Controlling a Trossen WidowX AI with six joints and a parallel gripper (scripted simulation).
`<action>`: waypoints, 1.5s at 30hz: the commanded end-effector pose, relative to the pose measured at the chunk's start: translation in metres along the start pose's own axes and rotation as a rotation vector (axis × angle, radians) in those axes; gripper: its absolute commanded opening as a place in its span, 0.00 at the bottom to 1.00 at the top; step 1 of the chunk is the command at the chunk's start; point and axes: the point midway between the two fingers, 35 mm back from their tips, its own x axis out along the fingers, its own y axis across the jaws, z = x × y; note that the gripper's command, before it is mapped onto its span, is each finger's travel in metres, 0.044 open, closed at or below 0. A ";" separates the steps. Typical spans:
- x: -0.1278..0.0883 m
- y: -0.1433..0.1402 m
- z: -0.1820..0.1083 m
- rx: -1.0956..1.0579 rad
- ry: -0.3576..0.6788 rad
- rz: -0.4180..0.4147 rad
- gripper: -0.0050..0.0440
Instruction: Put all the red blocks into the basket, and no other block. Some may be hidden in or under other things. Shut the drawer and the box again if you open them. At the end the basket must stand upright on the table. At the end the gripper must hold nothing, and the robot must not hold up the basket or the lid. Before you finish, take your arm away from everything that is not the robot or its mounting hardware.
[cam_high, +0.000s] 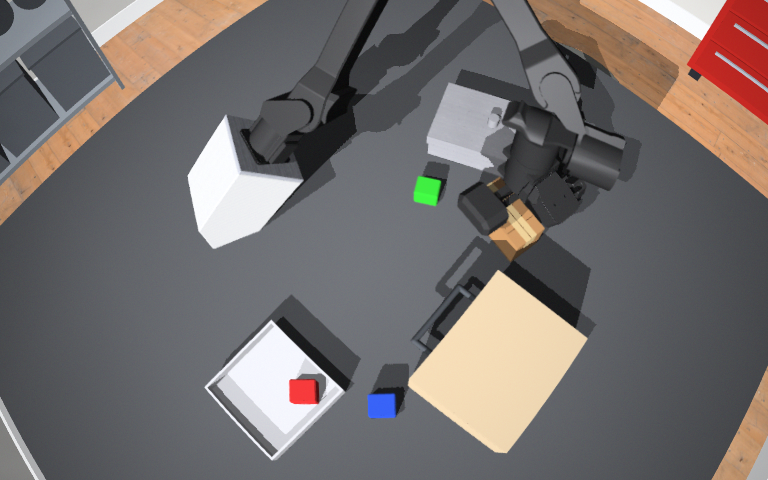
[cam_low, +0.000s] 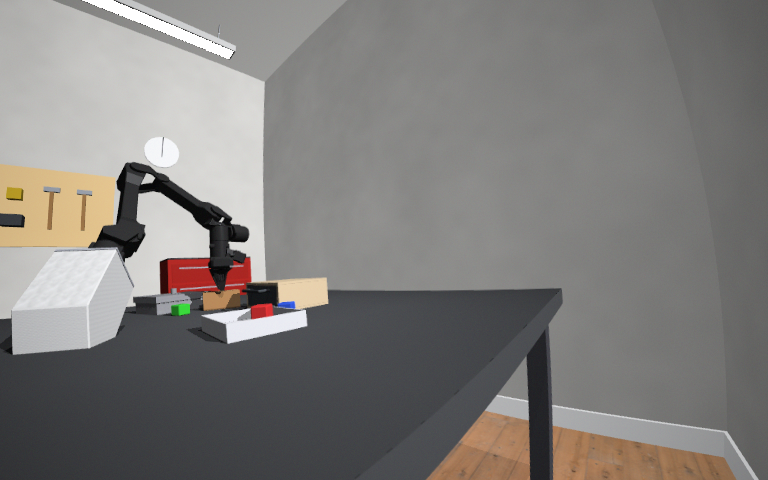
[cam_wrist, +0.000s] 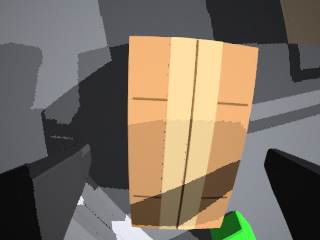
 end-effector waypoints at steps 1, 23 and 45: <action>0.011 -0.002 -0.001 0.009 0.004 -0.004 1.00; 0.041 -0.002 -0.001 0.009 0.004 -0.004 1.00; 0.022 -0.002 -0.001 0.009 0.004 -0.004 0.10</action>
